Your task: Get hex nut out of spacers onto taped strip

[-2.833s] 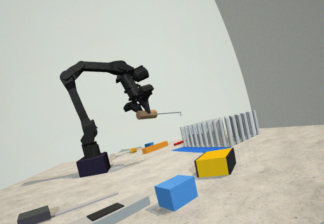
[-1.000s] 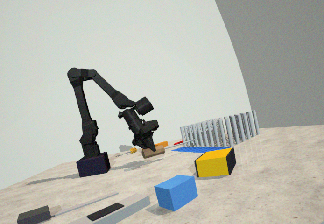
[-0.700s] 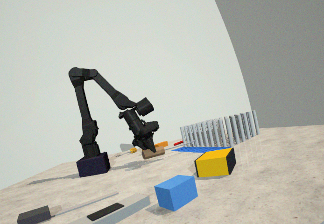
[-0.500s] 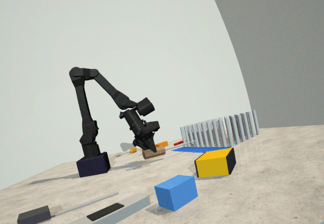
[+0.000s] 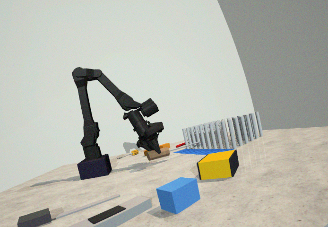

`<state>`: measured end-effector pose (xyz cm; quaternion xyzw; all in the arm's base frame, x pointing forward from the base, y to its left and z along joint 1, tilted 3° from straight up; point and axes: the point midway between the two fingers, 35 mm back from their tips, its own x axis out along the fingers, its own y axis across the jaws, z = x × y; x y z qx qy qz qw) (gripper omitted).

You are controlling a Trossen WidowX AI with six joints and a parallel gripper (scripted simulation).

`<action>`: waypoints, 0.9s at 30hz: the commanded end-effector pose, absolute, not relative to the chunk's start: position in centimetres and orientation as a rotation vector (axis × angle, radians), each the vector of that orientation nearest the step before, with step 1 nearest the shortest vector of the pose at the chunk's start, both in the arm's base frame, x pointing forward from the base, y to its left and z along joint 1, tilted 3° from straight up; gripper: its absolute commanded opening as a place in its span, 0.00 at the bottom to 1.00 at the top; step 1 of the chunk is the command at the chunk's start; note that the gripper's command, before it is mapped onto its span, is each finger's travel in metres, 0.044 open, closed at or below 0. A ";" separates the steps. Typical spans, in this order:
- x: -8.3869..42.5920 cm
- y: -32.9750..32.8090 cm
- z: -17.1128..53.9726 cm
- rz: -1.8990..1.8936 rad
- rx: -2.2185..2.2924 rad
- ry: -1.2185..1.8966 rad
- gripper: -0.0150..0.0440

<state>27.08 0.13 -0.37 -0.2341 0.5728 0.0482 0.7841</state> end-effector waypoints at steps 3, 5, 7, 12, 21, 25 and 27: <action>28.0 0.3 -0.1 0.097 -0.503 1.225 0.25; 28.1 0.3 -0.1 0.097 -0.503 1.225 0.25; 28.2 0.4 -0.1 0.097 -0.503 1.225 0.25; 28.5 0.5 -0.1 0.097 -0.502 1.225 0.25; 29.1 0.7 0.0 0.096 -0.502 1.225 0.25; 29.3 0.8 0.0 0.096 -0.502 1.224 0.25; 29.4 0.8 0.0 0.096 -0.502 1.224 0.25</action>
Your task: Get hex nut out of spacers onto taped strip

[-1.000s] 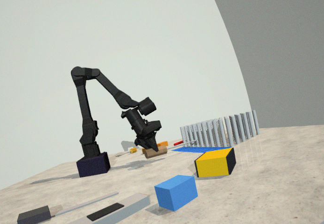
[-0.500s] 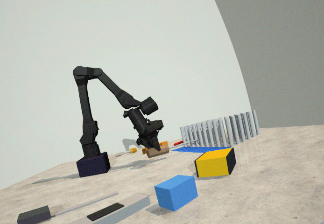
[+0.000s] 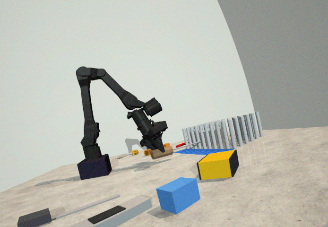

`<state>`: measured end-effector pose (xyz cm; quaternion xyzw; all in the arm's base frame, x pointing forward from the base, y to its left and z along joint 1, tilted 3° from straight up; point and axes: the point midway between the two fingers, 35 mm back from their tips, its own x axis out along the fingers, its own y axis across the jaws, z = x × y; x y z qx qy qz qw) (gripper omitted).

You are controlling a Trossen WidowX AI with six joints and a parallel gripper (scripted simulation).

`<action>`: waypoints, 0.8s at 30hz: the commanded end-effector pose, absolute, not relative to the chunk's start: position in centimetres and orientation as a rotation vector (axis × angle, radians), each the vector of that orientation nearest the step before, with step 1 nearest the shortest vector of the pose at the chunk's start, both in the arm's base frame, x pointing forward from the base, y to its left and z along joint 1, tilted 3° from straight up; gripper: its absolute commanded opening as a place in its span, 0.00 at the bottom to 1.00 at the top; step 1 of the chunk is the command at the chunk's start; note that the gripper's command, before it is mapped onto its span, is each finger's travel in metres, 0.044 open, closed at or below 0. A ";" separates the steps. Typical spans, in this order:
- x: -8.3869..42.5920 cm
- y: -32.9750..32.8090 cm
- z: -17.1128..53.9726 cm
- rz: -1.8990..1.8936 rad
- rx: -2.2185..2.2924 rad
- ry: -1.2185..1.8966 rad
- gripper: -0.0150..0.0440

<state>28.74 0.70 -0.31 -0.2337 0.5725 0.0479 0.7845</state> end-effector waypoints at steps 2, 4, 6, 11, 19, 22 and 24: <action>29.6 0.8 0.0 0.096 -0.502 1.224 0.25; 29.7 0.9 0.0 0.096 -0.502 1.224 0.25; 29.8 0.9 0.0 0.096 -0.502 1.224 0.25; 30.1 1.0 0.0 0.096 -0.501 1.224 0.25; 30.6 1.2 0.0 0.096 -0.501 1.223 0.25; 30.8 1.3 0.0 0.096 -0.501 1.223 0.25; 30.9 1.3 0.0 0.096 -0.501 1.223 0.25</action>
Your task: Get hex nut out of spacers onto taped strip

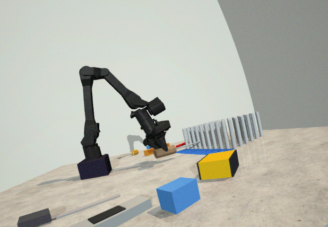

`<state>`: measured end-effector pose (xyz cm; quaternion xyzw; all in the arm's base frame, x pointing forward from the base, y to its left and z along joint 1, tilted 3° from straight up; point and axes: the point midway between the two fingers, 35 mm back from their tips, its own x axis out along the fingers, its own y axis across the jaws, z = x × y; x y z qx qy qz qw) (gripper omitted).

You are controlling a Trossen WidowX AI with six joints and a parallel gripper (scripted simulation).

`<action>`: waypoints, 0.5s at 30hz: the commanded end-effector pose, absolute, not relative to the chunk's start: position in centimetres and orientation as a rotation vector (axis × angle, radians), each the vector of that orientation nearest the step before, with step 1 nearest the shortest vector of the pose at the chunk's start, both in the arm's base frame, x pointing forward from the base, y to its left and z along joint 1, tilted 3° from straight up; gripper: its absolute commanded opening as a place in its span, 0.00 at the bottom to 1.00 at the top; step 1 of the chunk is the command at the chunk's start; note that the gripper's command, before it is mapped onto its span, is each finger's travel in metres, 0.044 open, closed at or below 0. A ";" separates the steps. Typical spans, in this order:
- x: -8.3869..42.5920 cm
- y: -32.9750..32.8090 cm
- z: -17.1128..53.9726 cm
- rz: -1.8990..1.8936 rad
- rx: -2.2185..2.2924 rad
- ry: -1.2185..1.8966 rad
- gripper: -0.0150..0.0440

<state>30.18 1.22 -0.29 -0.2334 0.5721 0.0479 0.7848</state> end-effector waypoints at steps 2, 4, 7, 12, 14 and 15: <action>31.0 1.4 0.0 0.096 -0.501 1.223 0.25; 31.1 1.4 0.0 0.096 -0.501 1.223 0.25; 31.3 1.5 0.0 0.096 -0.501 1.223 0.25; 31.6 1.6 0.0 0.096 -0.501 1.222 0.25; 31.7 1.6 0.0 0.096 -0.501 1.222 0.25; 31.8 1.7 0.0 0.096 -0.501 1.222 0.25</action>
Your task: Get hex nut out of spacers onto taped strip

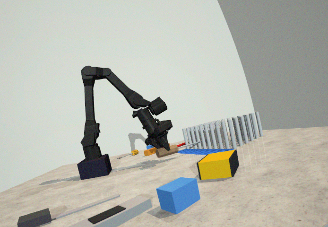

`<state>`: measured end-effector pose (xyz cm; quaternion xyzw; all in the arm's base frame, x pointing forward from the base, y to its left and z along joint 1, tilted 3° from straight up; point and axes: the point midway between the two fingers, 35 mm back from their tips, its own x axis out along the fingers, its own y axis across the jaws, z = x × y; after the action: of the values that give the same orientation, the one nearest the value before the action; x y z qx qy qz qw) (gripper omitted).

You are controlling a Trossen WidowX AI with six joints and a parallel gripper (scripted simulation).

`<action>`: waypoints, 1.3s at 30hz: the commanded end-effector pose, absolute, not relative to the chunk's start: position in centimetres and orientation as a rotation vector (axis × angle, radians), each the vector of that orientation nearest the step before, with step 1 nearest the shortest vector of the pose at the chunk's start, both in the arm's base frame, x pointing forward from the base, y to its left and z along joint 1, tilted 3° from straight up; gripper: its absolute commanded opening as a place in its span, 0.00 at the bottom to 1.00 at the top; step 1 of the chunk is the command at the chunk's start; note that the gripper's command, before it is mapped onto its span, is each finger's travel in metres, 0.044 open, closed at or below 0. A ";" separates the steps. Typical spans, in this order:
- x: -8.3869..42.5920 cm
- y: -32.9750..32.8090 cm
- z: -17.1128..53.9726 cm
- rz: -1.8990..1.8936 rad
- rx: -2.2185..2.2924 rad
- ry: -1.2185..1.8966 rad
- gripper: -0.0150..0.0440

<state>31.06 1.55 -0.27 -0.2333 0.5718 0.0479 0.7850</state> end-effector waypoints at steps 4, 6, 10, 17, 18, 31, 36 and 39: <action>32.0 1.8 0.0 0.096 -0.501 1.222 0.25; 32.1 1.8 0.0 0.096 -0.501 1.222 0.25; 32.3 1.9 0.0 0.097 -0.500 1.221 0.25; 32.7 2.0 0.0 0.097 -0.500 1.221 0.25; 32.8 2.1 0.0 0.097 -0.500 1.221 0.25; 33.5 2.3 0.0 0.097 -0.500 1.220 0.25; 33.8 2.4 0.1 0.097 -0.500 1.220 0.25; 34.0 2.5 0.1 0.097 -0.500 1.220 0.25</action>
<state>33.30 2.38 -0.25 -0.2330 0.5711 0.0480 0.7856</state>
